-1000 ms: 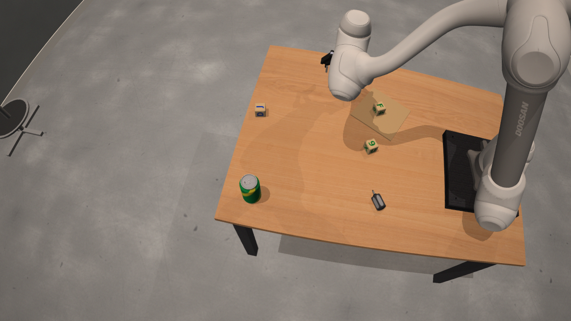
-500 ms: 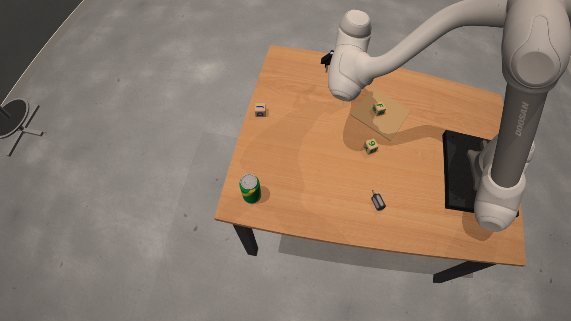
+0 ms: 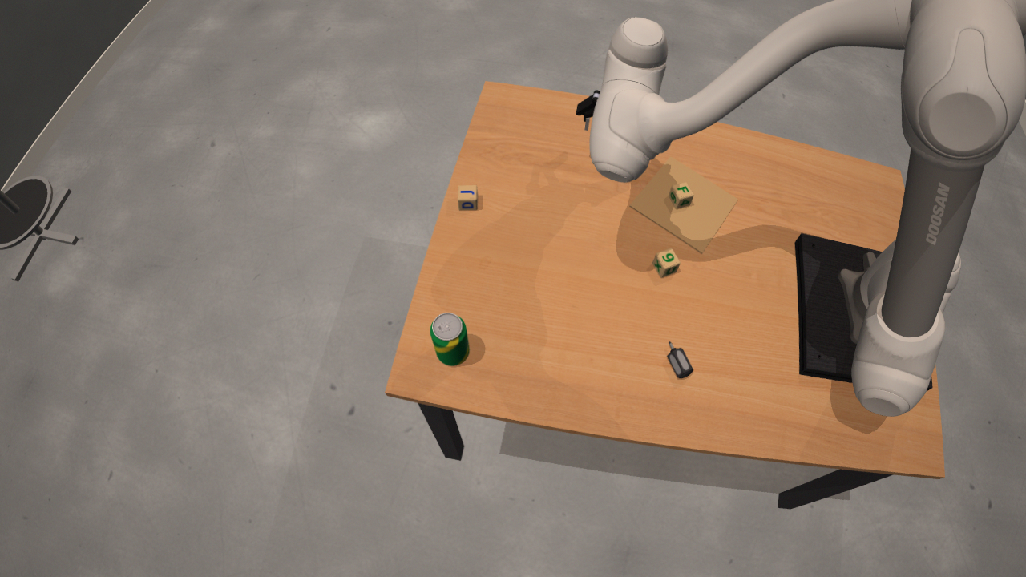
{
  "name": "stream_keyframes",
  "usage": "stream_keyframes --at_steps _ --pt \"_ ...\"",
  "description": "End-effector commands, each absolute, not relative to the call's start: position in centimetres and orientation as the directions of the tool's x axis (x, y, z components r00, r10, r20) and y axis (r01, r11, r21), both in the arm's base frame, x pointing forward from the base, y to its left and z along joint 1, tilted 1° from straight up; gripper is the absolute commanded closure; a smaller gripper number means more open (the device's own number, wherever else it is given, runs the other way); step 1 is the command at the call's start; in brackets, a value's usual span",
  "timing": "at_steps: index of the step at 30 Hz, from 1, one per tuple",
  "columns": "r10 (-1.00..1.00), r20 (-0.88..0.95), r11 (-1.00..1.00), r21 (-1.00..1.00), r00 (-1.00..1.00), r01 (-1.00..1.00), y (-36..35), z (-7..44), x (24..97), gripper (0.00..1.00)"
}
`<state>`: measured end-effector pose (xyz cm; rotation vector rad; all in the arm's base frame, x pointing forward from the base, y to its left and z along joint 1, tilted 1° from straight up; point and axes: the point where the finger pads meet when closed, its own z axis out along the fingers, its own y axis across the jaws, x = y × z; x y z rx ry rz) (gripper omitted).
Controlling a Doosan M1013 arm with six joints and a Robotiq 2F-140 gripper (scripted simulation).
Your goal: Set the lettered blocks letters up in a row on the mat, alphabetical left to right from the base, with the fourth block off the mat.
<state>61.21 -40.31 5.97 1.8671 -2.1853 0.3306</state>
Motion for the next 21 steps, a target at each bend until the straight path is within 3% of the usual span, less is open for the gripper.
stream_keyframes --at_steps 1,14,17,21 --pt "-0.932 0.331 0.154 -0.013 -0.15 -0.988 -40.3 6.1 61.3 0.0" --pt "-0.776 0.163 0.607 -0.073 -0.609 -0.792 -35.3 9.4 53.1 0.0" --pt "-0.755 0.15 0.636 -0.072 -0.638 -0.769 -34.8 9.6 52.6 0.0" --pt "-0.626 0.081 0.774 -0.058 -0.776 -0.63 -32.4 10.8 49.8 0.0"
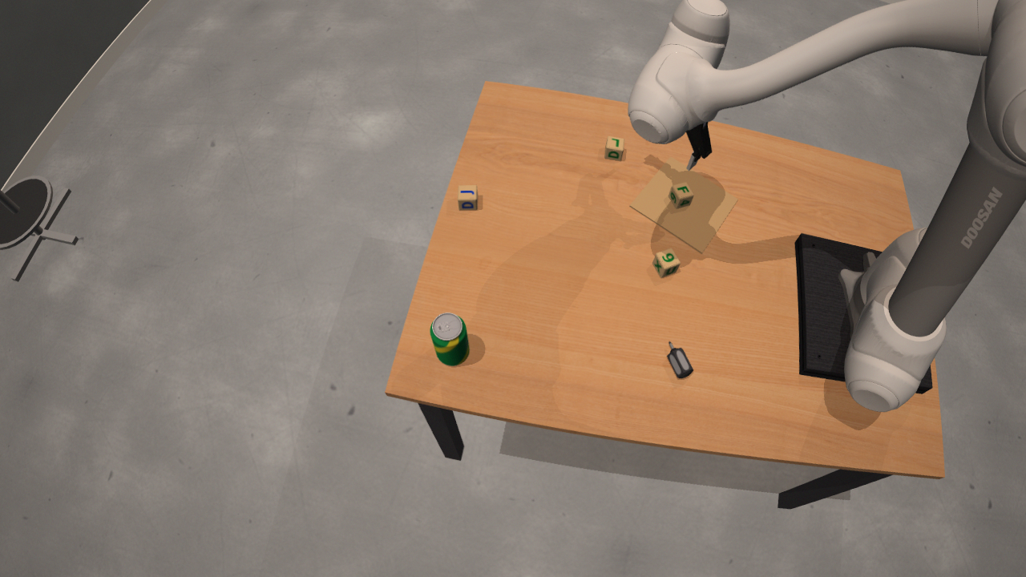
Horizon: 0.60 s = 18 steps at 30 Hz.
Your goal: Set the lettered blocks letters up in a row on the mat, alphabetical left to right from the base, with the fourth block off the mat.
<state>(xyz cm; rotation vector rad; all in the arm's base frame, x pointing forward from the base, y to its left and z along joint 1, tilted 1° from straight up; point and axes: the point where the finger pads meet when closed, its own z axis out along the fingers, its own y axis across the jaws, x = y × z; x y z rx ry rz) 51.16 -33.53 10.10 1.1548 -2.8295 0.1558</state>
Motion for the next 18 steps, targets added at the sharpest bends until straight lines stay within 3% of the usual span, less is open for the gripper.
stream_keyframes --at_steps 1,8,18 --pt "-0.597 0.068 0.798 -0.053 -0.799 -0.6 -31.8 11.0 49.3 0.0" --pt "-0.375 -0.013 0.927 0.002 -0.927 -0.375 -28.1 12.6 46.1 0.0" --pt "-0.364 -0.016 0.931 0.005 -0.931 -0.364 -28.0 12.6 45.9 0.0"
